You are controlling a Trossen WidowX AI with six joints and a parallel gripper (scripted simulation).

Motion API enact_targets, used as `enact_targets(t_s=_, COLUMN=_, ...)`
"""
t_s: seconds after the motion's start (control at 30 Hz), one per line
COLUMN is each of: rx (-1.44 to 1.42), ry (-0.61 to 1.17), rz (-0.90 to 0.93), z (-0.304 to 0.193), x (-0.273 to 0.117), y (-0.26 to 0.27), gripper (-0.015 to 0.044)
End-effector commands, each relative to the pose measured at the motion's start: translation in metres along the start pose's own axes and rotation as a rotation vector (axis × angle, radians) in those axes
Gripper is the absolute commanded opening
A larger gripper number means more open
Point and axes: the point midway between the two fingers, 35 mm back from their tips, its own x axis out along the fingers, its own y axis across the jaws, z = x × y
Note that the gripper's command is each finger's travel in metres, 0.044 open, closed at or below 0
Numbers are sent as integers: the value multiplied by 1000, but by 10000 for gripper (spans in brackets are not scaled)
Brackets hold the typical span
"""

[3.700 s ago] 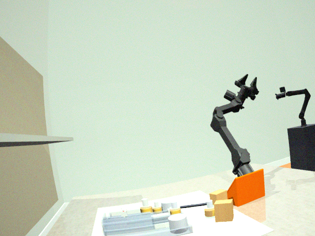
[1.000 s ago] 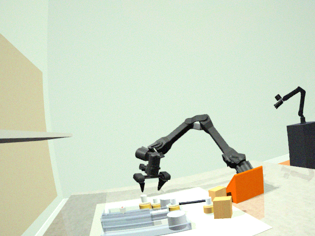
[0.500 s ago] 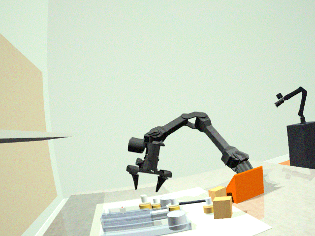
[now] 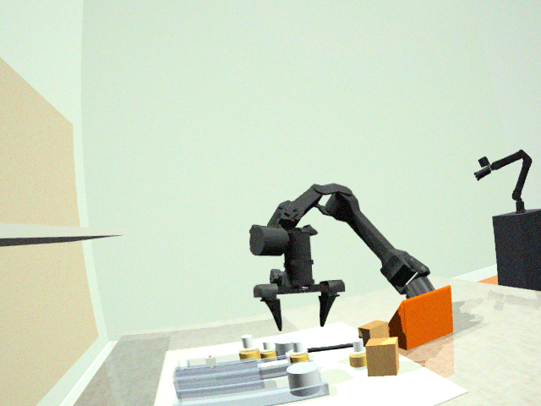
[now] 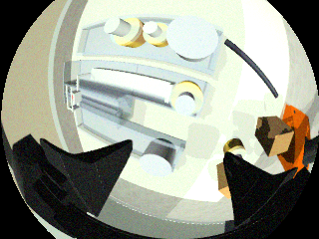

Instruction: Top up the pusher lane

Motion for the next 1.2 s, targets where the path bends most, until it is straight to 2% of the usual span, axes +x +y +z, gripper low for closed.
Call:
enact_targets(t_s=0.0, rx=35, ry=-64, rz=-97, z=-45, x=-2, y=-55, gripper=440)
enact_targets(t_s=0.17, rx=72, ry=-153, rz=-130, z=-61, x=-7, y=-97, gripper=440)
enact_targets(t_s=0.4, rx=73, ry=-155, rz=-131, z=-59, x=-8, y=-98, gripper=440)
enact_targets(t_s=0.53, rx=73, ry=-156, rz=-130, z=-56, x=14, y=-101, gripper=440)
enact_targets(t_s=1.17, rx=73, ry=-157, rz=-130, z=-50, x=44, y=-106, gripper=440)
